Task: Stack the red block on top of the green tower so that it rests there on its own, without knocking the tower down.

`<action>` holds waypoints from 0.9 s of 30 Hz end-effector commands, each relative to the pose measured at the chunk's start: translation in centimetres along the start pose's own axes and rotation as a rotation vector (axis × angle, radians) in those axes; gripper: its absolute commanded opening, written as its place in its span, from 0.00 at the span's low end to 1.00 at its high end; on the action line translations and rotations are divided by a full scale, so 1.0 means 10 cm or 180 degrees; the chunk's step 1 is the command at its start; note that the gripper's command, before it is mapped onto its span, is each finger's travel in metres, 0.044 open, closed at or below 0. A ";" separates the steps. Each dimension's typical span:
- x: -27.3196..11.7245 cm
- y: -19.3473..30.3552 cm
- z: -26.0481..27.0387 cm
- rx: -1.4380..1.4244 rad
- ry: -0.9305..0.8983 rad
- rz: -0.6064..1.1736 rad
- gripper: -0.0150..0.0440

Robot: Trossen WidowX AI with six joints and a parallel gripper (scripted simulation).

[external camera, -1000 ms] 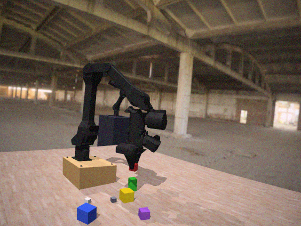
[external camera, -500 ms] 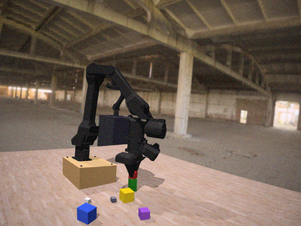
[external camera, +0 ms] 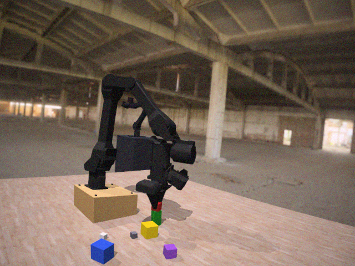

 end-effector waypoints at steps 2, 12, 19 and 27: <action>0.01 0.00 0.00 0.0017 -0.0011 0.0003 0.25; -0.01 0.00 0.00 0.0017 -0.0011 0.0003 0.25; 0.00 0.00 0.00 0.0001 -0.0001 0.0007 0.52; 0.00 0.00 0.00 0.0001 -0.0001 0.0007 0.88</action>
Point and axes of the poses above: the point midway between the two fingers, 35 mm back from their tips, its own x axis out along the fingers, its own z axis across the jaws, y = z × x, the point moved 9 cm from there along -x, back along the fingers, and after that the axes turned 6 degrees about -x, right-handed, at the moved point
